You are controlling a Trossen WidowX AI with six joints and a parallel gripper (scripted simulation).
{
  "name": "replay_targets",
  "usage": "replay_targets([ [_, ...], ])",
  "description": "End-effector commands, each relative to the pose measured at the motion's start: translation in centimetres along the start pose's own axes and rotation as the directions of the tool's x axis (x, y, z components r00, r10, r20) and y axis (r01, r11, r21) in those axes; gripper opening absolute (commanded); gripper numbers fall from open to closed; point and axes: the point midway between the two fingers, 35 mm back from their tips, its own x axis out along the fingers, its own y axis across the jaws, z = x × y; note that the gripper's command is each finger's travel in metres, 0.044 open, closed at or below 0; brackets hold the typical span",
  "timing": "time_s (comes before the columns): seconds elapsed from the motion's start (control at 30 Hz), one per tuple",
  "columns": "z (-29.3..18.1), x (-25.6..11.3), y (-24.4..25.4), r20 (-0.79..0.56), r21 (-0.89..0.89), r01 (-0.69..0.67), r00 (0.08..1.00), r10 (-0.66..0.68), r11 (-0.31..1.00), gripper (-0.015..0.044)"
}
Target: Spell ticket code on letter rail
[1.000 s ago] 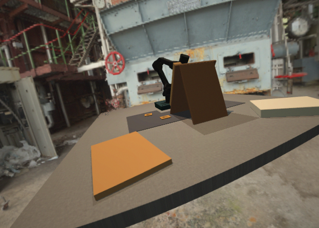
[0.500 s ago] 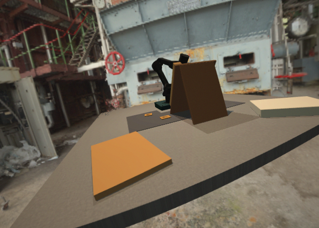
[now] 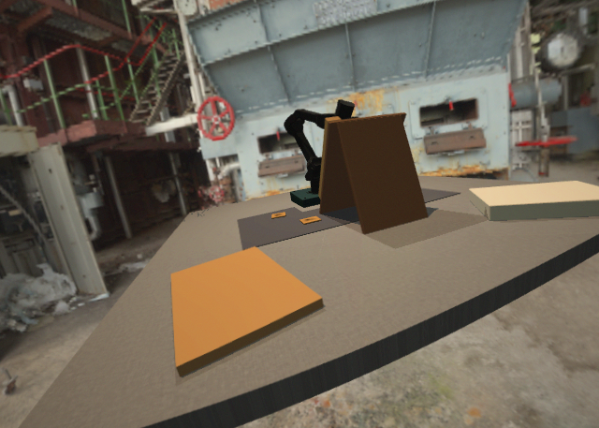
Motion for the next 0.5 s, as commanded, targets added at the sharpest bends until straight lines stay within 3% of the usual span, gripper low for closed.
replay_targets([
  [0.0,0.02,-0.33,-0.04,0.001,0.004,0.002,1.000,-0.002,1.000,0.0295],
  [0.47,0.03,-1.01,-0.06,0.001,0.004,0.002,1.000,-0.002,1.000,0.0295],
])
